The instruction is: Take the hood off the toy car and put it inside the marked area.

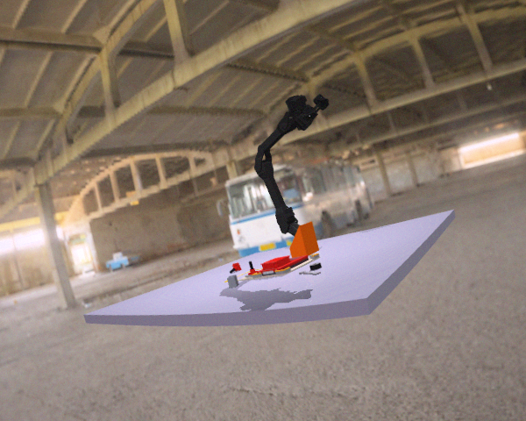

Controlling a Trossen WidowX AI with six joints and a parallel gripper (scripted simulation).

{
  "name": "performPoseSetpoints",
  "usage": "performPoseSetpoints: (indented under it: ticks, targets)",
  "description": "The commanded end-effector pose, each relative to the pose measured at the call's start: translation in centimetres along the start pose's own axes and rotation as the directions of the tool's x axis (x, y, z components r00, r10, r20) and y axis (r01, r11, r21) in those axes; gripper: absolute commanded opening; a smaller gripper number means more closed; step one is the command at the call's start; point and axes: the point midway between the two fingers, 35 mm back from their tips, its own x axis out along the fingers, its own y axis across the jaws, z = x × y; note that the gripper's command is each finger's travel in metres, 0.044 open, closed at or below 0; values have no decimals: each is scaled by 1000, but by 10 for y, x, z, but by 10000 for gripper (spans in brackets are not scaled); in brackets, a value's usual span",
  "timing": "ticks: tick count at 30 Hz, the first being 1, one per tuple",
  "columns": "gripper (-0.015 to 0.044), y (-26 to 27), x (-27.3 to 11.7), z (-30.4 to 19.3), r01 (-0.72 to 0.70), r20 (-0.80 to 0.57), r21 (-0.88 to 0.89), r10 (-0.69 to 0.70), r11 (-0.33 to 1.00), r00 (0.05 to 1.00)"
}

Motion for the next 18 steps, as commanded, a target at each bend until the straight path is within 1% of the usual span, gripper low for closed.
performPoseSetpoints:
  ticks: [1, 5, 10, 18]
  targets:
    - [440, -47, 21, -12, 114, -70, 16, -112, 993, 991]
    - [440, -86, 31, -20, 192, -132, 24, -187, 981, 973]
    - [440, -118, 37, -29, 251, -187, 26, -242, 968, 952]
    - [440, -203, 45, -53, 427, -323, 33, -394, 904, 860]
